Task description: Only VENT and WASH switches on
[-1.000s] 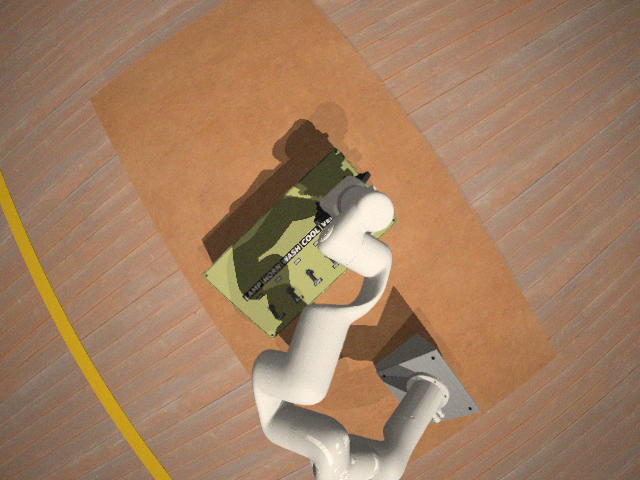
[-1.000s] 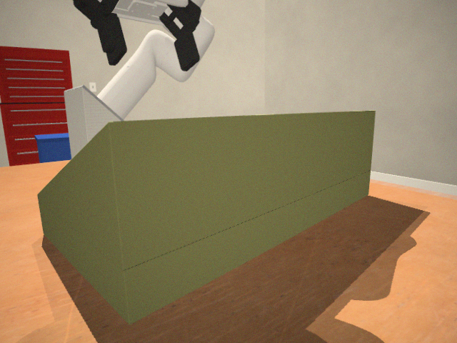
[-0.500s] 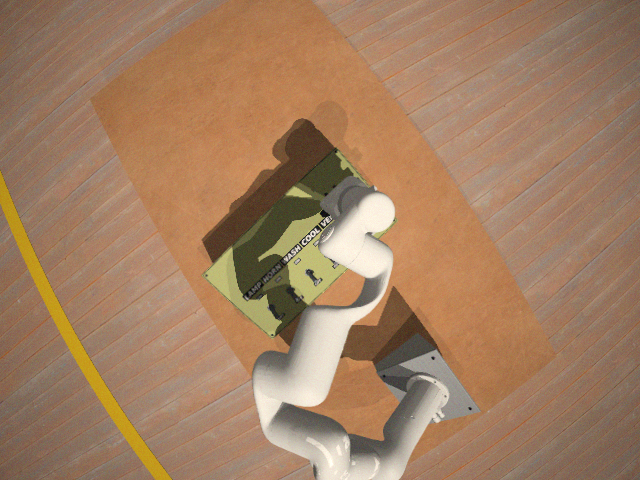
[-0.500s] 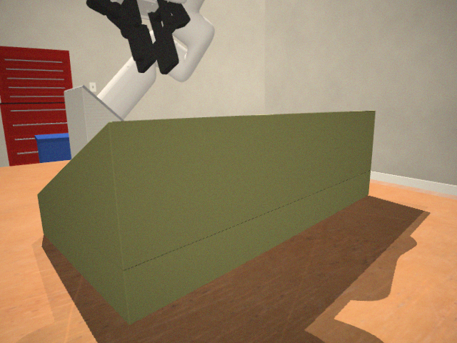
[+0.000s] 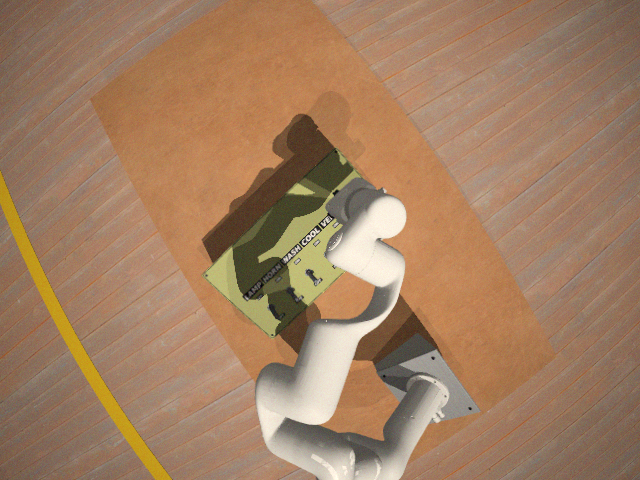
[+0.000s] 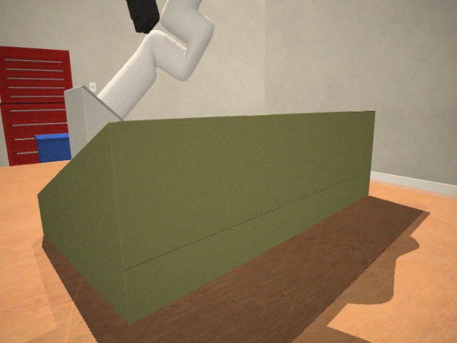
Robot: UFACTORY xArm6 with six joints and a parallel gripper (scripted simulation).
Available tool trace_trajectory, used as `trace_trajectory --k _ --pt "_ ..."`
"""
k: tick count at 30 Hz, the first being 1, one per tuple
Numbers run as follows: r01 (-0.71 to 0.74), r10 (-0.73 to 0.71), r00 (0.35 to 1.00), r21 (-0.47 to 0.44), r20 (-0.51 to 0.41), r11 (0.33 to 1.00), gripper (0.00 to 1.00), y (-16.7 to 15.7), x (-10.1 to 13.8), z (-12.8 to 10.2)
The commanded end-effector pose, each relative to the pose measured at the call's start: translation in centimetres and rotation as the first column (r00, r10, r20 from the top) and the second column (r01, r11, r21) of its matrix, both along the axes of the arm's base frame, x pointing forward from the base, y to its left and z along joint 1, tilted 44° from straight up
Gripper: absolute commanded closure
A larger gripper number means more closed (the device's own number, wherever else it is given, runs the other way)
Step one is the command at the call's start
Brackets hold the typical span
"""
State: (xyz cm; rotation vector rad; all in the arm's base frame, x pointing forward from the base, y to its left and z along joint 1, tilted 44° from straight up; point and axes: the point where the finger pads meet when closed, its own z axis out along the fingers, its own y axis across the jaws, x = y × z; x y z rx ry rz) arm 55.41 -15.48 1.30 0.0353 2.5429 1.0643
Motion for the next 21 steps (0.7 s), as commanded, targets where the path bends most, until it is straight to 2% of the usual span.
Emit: trace_trajectory --k 1,9,12,14,17,19,20,21 --pt "0.002 -0.002 1.0 -0.002 0.003 1.0 1.0 -0.8 -0.3 0.8" --pt "0.002 -0.002 1.0 -0.002 0.003 1.0 1.0 -1.3 -0.5 1.2" --pt "0.002 -0.002 1.0 -0.001 0.005 1.0 1.0 -0.9 -2.5 0.6" --pt "0.002 -0.002 1.0 -0.001 0.005 1.0 1.0 -0.9 -2.5 0.6" --pt "0.003 -0.003 1.0 0.0 0.007 1.0 1.0 0.6 -8.0 -0.7" --pt "0.003 -0.003 1.0 0.0 0.007 1.0 1.0 0.6 -8.0 -0.7" --pt "0.003 -0.003 1.0 0.0 0.007 1.0 1.0 1.3 -10.2 -1.1" --pt "0.003 -0.003 1.0 0.0 0.007 1.0 1.0 1.3 -10.2 -1.1"
